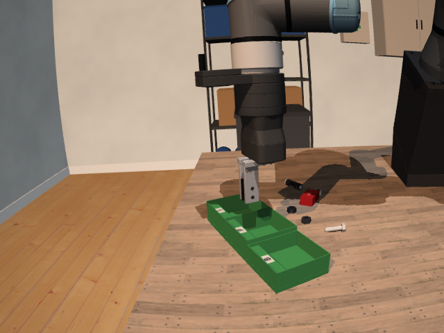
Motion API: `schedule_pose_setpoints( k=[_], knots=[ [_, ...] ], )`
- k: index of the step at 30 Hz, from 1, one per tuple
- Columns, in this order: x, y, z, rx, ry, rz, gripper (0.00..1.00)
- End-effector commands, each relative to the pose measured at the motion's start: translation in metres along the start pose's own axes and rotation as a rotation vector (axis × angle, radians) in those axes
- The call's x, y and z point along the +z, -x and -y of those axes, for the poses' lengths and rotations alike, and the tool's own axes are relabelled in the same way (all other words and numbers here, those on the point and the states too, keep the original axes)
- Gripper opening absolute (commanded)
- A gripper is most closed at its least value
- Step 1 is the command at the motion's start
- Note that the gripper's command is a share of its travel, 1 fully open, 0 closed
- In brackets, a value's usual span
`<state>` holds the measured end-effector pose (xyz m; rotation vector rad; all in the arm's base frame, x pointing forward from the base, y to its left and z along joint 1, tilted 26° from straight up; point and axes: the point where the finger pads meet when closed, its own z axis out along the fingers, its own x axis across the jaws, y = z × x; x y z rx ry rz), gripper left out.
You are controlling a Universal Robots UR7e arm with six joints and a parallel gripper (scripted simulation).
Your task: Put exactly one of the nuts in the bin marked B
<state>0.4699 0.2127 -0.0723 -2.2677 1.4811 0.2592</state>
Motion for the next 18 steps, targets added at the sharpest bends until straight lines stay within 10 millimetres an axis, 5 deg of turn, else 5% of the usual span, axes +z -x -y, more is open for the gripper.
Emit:
schedule_pose_setpoints(
  k=[1, 9, 18],
  knots=[
    [-0.001, 0.023, 0.0, 0.0, -0.001, -0.002, 0.31],
    [-0.001, 0.023, 0.0, 0.0, -0.001, -0.002, 0.31],
    [0.023, 0.023, 0.0, 0.0, -0.001, -0.002, 0.31]
  ],
)
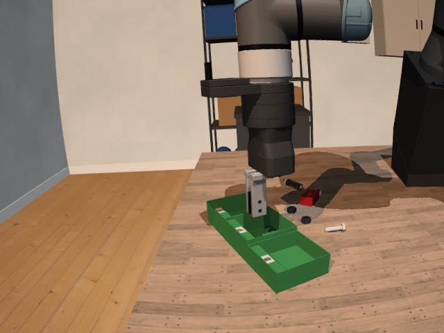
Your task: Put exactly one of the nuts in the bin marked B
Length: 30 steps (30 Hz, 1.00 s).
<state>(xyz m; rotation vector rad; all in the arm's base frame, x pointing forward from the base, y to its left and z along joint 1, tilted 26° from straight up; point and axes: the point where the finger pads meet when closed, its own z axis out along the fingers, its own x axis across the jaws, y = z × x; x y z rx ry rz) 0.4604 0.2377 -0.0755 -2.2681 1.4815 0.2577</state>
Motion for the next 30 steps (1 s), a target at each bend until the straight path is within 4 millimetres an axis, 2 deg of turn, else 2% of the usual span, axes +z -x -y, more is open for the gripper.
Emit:
schedule_pose_setpoints(
  k=[1, 13, 30],
  knots=[
    [0.013, 0.0, 0.0, 0.0, -0.001, 0.0, 0.31],
    [0.039, 0.0, 0.0, 0.0, -0.001, 0.0, 0.31],
    [0.039, 0.0, 0.0, 0.0, -0.001, 0.0, 0.31]
  ],
)
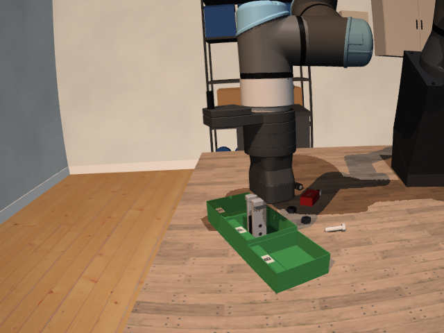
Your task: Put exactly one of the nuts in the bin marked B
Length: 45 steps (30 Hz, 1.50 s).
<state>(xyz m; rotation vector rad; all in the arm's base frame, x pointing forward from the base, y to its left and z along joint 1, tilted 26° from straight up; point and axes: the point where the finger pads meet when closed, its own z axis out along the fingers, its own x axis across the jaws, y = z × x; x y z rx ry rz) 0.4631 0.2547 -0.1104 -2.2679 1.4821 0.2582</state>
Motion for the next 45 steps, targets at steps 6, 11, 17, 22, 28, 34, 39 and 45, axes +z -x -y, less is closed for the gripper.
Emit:
schedule_pose_setpoints(
  k=[6, 11, 17, 22, 28, 34, 39, 45],
  knots=[
    [0.0, 0.0, 0.0, 0.0, -0.001, 0.0, 0.31],
    [0.0, 0.0, 0.0, 0.0, -0.001, 0.0, 0.31],
    [0.0, 0.0, 0.0, 0.0, -0.001, 0.0, 0.31],
    [0.0, 0.0, 0.0, 0.0, -0.001, 0.0, 0.31],
    [0.0, 0.0, 0.0, 0.0, -0.001, 0.0, 0.31],
    [-0.002, 0.0, 0.001, 0.0, -0.001, -0.001, 0.31],
    [-0.008, 0.0, 0.001, 0.0, -0.001, -0.001, 0.31],
    [-0.015, 0.0, 0.001, 0.0, -0.001, -0.001, 0.31]
  ],
)
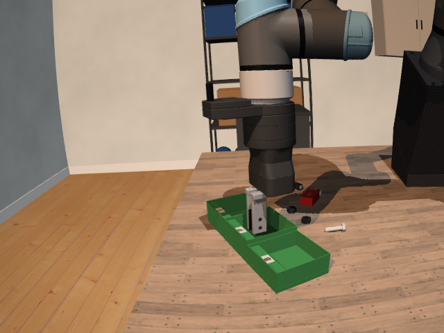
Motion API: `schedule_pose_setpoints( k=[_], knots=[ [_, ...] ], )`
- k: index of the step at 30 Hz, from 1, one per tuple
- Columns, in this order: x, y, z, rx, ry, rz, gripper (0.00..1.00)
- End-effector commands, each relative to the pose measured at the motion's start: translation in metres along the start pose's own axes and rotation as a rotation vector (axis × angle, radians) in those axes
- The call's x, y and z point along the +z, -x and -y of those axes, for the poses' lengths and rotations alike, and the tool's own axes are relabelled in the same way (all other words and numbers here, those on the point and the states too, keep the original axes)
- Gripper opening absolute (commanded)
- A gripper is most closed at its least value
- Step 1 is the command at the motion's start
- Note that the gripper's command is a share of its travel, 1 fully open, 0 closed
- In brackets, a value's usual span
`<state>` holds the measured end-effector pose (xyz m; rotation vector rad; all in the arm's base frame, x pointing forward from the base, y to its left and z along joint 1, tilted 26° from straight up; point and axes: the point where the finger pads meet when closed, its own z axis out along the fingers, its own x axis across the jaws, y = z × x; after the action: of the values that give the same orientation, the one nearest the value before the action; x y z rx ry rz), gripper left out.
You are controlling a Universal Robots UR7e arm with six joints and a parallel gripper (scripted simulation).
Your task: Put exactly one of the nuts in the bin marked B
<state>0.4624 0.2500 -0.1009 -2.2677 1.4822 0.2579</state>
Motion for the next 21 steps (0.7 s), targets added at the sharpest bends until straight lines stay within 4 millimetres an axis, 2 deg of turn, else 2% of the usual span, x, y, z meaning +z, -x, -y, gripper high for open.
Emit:
schedule_pose_setpoints(
  k=[1, 12, 16, 21],
  knots=[
    [-0.004, 0.0, 0.001, 0.0, -0.001, 0.0, 0.31],
    [-0.019, 0.0, 0.0, 0.0, -0.001, 0.0, 0.31],
    [-0.035, 0.0, 0.0, 0.0, -0.001, 0.0, 0.31],
    [-0.042, 0.0, 0.0, 0.0, -0.001, 0.0, 0.31]
  ],
)
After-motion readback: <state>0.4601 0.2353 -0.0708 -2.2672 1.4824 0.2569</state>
